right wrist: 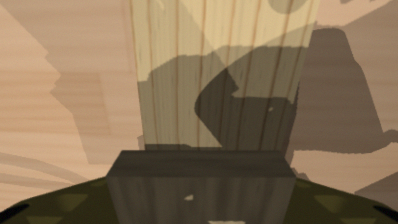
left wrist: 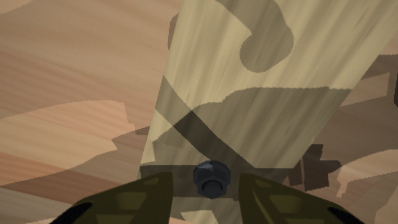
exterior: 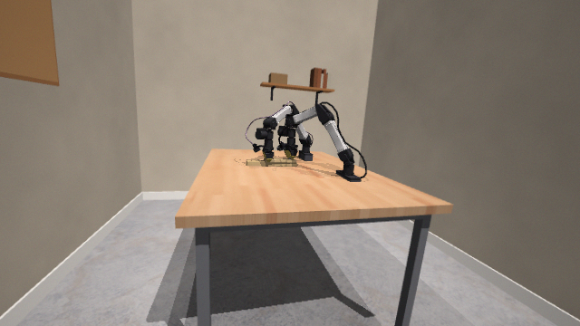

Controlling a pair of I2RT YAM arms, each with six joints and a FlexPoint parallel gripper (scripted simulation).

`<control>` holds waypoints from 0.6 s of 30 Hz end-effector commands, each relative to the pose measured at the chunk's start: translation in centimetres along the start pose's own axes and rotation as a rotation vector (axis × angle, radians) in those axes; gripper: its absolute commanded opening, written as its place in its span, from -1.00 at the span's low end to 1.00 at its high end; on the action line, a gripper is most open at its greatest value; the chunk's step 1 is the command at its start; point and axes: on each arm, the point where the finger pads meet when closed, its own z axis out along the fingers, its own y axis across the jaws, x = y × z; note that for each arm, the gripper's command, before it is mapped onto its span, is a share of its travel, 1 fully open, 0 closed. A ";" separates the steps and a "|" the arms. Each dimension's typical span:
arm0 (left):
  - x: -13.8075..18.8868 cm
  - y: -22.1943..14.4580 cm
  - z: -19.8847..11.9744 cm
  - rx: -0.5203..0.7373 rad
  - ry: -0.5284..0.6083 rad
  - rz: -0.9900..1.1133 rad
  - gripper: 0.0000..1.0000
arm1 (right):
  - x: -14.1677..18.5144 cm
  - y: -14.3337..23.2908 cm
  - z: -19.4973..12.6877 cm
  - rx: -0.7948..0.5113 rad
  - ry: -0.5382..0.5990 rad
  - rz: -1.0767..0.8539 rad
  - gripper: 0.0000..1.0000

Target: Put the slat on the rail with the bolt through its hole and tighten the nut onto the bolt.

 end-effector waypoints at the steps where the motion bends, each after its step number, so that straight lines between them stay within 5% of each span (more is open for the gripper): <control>1: -0.2 -0.4 -0.1 0.017 -0.015 -0.001 -0.28 | -0.3 0.1 -0.5 -0.010 -0.013 -0.001 0.35; 18: -0.2 -0.4 0.3 0.017 -0.015 -0.001 -0.28 | -0.3 0.1 -0.5 -0.010 -0.013 -0.001 0.35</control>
